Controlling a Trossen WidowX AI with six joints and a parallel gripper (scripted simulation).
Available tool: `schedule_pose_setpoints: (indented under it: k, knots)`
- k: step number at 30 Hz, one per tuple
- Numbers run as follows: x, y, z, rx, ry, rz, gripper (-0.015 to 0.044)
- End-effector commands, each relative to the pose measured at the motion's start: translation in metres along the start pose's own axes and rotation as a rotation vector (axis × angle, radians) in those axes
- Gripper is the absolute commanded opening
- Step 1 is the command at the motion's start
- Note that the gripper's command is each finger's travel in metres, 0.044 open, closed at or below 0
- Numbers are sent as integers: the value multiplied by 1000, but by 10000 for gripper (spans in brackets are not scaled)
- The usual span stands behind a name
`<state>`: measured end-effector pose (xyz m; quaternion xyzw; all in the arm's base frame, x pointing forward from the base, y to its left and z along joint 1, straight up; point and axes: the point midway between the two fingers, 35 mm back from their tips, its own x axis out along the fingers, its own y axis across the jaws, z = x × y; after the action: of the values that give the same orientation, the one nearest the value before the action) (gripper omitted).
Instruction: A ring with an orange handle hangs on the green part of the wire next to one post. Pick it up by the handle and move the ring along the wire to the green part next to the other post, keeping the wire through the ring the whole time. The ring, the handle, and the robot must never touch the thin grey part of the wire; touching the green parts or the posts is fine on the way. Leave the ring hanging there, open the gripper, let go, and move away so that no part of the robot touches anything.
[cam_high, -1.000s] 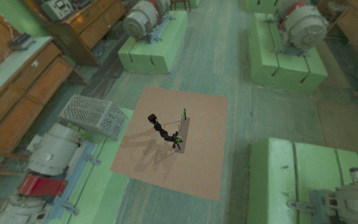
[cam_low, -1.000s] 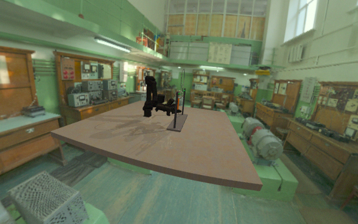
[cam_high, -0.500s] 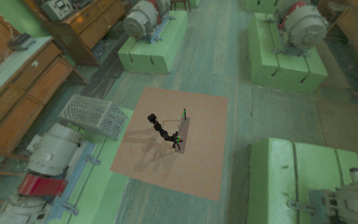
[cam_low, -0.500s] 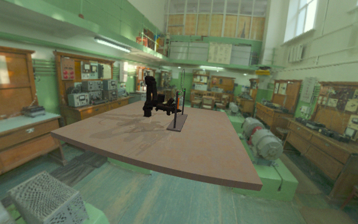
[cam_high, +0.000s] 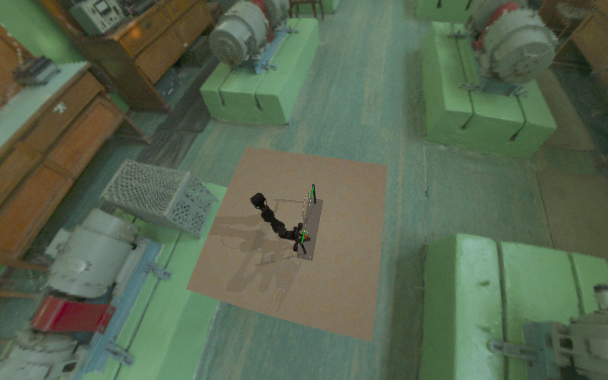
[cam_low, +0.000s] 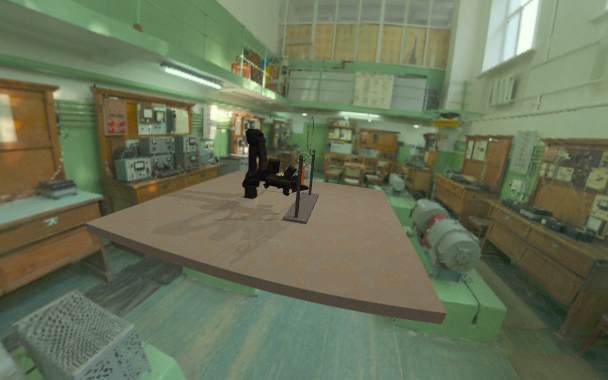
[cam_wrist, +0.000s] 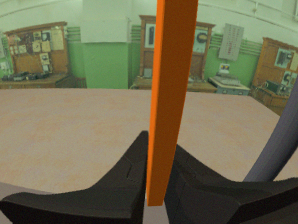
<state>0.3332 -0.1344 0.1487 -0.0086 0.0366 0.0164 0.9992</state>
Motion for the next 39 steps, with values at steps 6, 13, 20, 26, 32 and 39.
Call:
schedule_pose_setpoints:
  k: [6, 13, 20, 26, 32, 39]
  knots:
    - [0, 8, 1, 1, -1, -4, -150]
    - [0, 15, 1, 4, -1, -3, -150]
    - [1, 23, 1, 11, 0, -3, -150]
    - [1, 31, 2, 26, 0, -1, -150]
    - [1, 41, 2, 59, 0, 2, -150]
    - [1, 56, 3, 121, -1, 7, -150]
